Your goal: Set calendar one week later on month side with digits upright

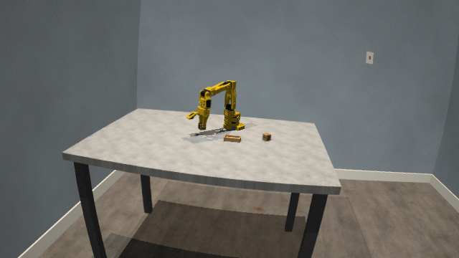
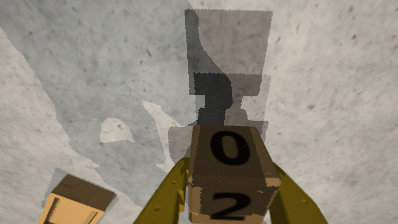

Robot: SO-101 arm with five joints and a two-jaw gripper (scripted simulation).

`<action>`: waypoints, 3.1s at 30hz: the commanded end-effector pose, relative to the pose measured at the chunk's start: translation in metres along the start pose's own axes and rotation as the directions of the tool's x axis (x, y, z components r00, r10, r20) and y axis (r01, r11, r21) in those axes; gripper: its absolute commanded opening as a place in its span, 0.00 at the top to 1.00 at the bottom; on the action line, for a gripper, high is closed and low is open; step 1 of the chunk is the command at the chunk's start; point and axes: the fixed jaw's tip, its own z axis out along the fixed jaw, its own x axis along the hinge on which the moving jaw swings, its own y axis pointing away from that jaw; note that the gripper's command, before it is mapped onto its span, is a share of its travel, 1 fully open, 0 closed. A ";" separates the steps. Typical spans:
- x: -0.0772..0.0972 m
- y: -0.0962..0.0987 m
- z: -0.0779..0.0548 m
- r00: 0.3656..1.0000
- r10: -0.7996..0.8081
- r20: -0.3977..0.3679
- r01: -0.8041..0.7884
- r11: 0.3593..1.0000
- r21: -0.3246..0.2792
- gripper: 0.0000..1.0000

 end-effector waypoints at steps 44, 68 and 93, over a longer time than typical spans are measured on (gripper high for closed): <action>-0.002 0.003 0.016 1.000 0.001 0.017 -0.001 1.000 -0.006 1.00; -0.002 0.003 0.020 1.000 0.001 0.017 -0.001 1.000 -0.006 1.00; -0.002 0.003 0.020 1.000 0.001 0.017 -0.001 1.000 -0.006 0.79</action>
